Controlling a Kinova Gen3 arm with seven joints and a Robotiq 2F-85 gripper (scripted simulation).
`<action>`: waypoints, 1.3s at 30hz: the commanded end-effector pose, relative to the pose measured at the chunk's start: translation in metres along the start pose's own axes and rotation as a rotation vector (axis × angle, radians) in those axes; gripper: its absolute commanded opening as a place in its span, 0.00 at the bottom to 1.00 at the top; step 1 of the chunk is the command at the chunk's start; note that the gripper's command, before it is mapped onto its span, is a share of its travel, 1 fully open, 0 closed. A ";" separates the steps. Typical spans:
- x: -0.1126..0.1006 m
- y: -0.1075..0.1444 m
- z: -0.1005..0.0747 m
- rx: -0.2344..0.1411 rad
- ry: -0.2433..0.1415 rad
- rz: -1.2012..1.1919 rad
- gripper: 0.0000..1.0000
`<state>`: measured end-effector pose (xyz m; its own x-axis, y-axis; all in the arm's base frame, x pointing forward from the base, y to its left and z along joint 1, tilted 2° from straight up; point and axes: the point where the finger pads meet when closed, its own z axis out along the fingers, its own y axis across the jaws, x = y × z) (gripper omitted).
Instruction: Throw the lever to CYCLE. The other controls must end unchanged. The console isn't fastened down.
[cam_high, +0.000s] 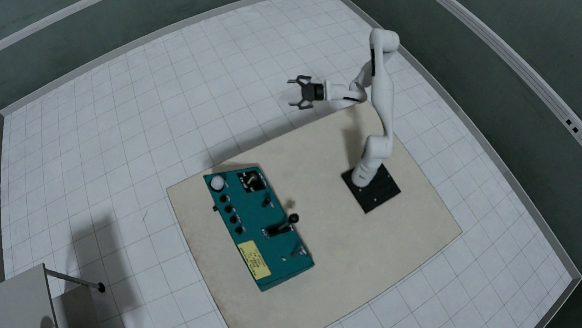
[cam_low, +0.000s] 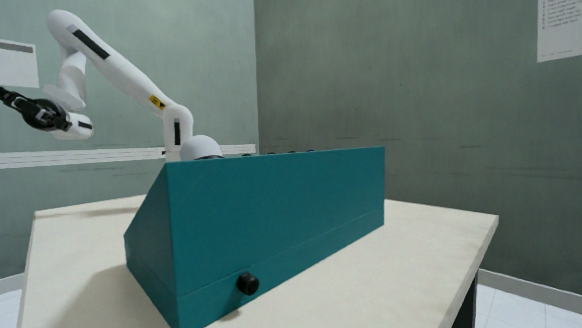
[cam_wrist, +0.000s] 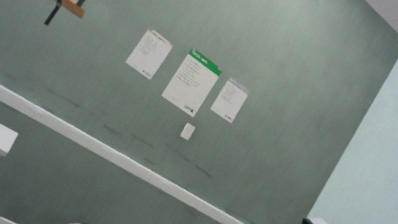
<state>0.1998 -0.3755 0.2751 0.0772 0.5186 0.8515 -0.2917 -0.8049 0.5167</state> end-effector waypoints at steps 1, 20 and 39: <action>0.001 0.000 0.000 0.000 0.001 -0.001 1.00; 0.001 0.000 0.000 0.000 0.001 -0.002 1.00; 0.001 0.011 -0.034 -0.002 -0.037 -0.101 1.00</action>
<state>0.1765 -0.3749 0.2768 0.1197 0.5635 0.8174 -0.2869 -0.7685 0.5719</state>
